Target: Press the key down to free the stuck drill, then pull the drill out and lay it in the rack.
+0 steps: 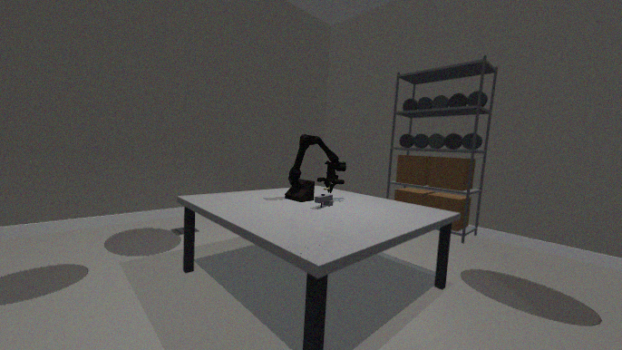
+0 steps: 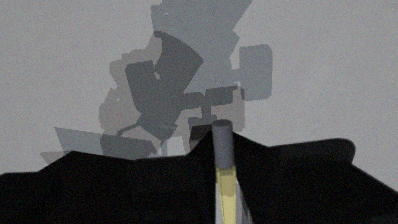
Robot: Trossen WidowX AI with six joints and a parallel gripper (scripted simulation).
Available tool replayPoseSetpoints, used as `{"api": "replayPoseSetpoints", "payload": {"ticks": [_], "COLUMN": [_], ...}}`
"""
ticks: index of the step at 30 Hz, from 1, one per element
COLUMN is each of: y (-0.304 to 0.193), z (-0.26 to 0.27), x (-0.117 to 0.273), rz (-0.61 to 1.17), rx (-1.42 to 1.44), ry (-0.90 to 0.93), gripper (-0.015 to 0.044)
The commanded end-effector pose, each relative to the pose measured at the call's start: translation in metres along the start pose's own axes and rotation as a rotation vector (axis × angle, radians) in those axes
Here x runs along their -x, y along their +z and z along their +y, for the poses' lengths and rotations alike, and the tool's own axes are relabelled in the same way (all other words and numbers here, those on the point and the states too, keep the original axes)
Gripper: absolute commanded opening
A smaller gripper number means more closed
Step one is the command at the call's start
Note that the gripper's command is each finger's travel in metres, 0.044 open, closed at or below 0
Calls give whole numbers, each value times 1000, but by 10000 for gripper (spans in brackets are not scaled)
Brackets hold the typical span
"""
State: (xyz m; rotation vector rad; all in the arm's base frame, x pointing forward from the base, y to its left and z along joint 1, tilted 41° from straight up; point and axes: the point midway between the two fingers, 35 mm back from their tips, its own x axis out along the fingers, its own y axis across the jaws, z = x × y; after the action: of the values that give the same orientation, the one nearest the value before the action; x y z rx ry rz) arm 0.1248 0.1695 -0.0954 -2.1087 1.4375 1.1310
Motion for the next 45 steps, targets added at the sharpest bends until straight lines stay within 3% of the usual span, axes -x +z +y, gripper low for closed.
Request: {"api": "replayPoseSetpoints", "payload": {"ticks": [1,45], "y": [1,3], "z": [9,12], "x": [1,-46], "rz": [-2,-1], "rx": [0,-1], "ry": [0,0], "gripper": [0,0]}}
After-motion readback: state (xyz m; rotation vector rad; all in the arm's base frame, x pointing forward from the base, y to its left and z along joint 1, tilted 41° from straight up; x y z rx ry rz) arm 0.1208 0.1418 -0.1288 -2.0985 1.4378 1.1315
